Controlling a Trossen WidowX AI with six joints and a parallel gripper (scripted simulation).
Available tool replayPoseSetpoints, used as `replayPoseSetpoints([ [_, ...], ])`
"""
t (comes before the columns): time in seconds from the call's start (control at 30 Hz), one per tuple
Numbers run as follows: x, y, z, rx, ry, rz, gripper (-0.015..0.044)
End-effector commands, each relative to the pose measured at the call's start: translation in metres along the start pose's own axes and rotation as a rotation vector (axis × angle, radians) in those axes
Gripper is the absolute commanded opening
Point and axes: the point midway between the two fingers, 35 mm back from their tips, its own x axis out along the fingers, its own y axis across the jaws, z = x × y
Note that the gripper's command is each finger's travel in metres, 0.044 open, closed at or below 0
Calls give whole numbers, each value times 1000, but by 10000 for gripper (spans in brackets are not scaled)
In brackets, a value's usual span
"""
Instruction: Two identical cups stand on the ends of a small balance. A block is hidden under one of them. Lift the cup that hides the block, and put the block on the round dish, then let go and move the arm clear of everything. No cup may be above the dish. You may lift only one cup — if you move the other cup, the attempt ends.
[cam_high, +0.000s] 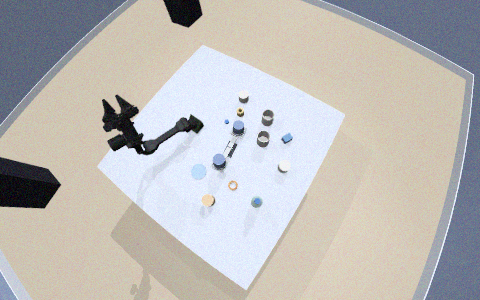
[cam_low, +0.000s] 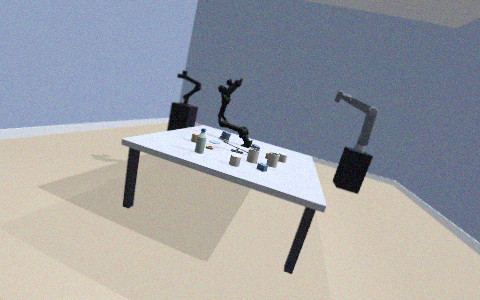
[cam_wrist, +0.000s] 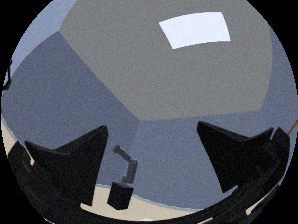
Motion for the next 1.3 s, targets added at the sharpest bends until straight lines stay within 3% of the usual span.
replayPoseSetpoints([
  [0.0,5,-34,-11,88,5,-117,440],
  [0.6,-10,-159,-83,385,87,-645,440],
  [1.27,-85,-240,-186,537,321,-1264,440],
])
